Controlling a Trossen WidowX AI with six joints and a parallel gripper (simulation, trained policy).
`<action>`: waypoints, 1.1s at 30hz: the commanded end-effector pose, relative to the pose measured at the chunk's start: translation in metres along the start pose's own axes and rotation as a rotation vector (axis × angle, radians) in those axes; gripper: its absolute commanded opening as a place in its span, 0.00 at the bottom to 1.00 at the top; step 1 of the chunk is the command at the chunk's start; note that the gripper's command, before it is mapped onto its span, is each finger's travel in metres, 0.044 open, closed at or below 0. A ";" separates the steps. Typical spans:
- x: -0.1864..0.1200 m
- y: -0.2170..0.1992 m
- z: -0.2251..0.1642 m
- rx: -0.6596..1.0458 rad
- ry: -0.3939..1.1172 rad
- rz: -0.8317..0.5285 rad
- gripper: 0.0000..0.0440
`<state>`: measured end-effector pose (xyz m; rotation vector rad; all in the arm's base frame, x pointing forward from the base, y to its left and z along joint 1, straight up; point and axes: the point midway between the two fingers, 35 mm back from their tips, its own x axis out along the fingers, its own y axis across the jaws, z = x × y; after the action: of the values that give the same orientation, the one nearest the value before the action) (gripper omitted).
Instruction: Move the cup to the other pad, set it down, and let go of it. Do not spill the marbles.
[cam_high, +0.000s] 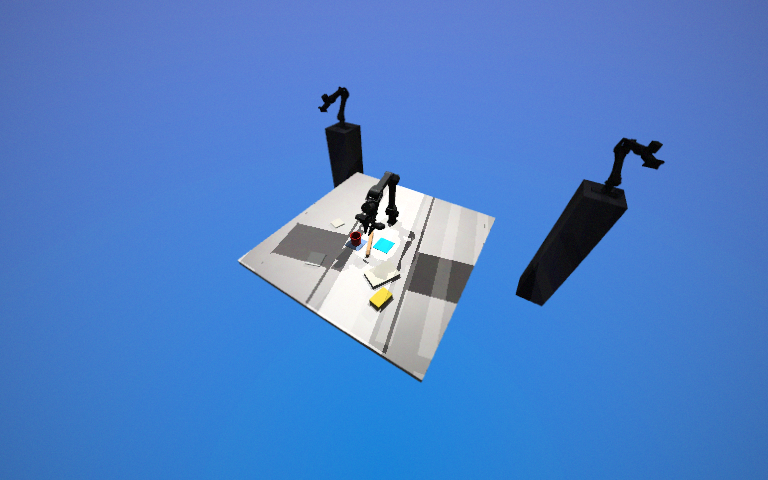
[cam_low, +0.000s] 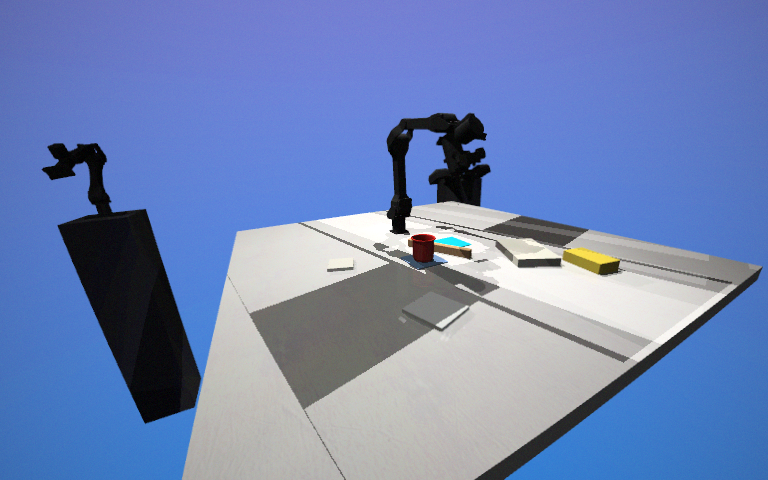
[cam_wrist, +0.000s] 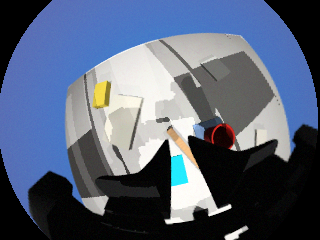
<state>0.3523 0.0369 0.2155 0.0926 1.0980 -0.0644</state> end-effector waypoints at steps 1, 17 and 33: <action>0.003 -0.005 -0.002 -0.014 0.046 -0.021 0.26; 0.020 -0.034 -0.021 -0.093 0.284 -0.086 0.24; 0.046 -0.071 -0.042 -0.159 0.444 -0.117 0.30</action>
<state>0.3313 -0.0241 0.1602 -0.0916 1.5220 -0.0661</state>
